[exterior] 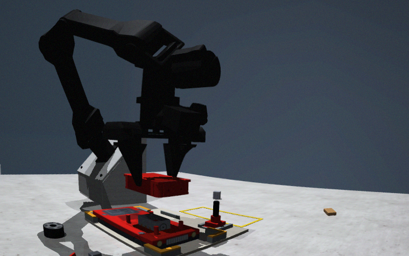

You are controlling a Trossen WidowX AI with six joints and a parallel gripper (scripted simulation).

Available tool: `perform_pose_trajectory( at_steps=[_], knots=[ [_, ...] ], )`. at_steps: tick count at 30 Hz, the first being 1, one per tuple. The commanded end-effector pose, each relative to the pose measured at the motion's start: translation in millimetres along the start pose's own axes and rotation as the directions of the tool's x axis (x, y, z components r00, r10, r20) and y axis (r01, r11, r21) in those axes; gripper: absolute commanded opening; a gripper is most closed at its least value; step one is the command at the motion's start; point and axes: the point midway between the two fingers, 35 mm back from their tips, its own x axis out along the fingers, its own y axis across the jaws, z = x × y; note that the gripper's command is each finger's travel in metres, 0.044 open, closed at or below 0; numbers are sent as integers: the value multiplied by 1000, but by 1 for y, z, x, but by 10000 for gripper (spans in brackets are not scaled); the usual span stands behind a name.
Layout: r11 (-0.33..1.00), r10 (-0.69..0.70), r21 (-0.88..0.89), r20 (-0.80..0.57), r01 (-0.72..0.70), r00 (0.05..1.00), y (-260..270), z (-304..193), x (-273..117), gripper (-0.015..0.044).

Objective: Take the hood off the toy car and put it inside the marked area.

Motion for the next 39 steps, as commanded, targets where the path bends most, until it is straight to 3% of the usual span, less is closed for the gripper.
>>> perform_pose_trajectory(
  at_steps=[1,32,39],
  knots=[
    [1000,12,-5,2,-12,1000,23,4,-2,0],
    [1000,18,2,-2,-18,1000,209,-24,-11,0],
    [1000,15,3,-3,-15,1000,217,-27,-10,0]
  ],
)
